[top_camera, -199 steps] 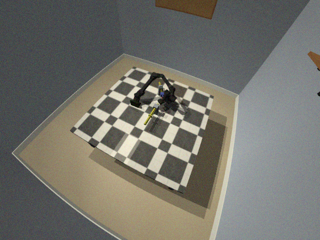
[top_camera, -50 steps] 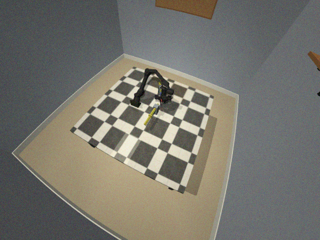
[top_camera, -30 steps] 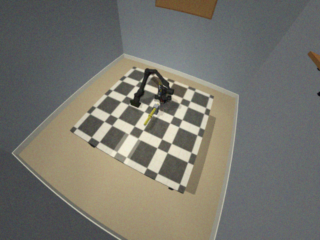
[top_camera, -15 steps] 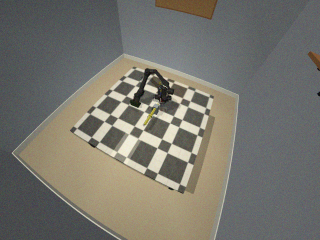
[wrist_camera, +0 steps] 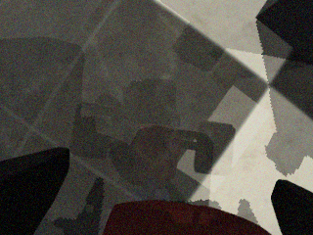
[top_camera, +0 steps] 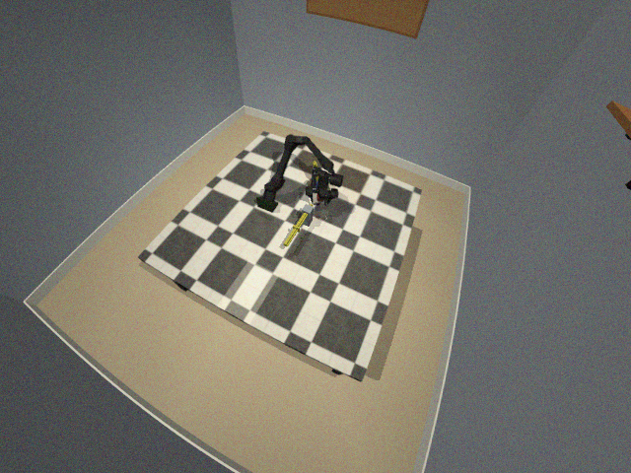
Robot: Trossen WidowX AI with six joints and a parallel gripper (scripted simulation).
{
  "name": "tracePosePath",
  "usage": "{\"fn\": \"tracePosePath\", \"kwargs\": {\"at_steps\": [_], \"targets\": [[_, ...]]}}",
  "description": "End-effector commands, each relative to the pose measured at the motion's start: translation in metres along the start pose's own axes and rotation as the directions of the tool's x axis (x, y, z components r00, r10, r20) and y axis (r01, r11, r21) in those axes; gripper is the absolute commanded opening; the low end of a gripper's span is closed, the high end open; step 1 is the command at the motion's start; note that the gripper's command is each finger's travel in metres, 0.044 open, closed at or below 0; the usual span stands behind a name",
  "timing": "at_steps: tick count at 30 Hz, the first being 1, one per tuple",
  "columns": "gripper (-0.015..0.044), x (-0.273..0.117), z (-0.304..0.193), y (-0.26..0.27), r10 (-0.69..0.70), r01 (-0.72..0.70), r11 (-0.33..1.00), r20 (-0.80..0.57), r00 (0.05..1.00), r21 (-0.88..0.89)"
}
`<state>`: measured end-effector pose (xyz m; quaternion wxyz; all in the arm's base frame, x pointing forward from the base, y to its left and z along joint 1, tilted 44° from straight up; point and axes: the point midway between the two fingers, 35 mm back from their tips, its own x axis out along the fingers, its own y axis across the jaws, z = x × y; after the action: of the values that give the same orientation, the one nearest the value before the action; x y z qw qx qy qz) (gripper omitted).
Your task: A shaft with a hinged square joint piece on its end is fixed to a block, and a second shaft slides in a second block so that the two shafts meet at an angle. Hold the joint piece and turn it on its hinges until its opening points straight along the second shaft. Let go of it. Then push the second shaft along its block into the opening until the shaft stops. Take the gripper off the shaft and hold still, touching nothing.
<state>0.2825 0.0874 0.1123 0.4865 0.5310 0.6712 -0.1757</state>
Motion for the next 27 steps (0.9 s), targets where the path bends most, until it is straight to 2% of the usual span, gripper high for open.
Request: {"fn": "tracePosePath", "kwargs": {"at_steps": [1, 9, 16, 27], "targets": [[0.0440, 0.000, 0.000, 0.000, -0.002, 0.002, 1.000, -0.005, 1.000, -0.001], [0.0440, -0.008, 0.003, -0.007, -0.046, 0.042, 0.999, -0.233, 0.971, -0.022], [0.0440, -0.023, 0.009, -0.003, 0.014, -0.015, 1.000, -0.432, 0.902, 0.001], [0.0440, -0.028, 0.011, -0.003, 0.039, -0.032, 0.999, -0.430, 0.902, 0.023]]}}
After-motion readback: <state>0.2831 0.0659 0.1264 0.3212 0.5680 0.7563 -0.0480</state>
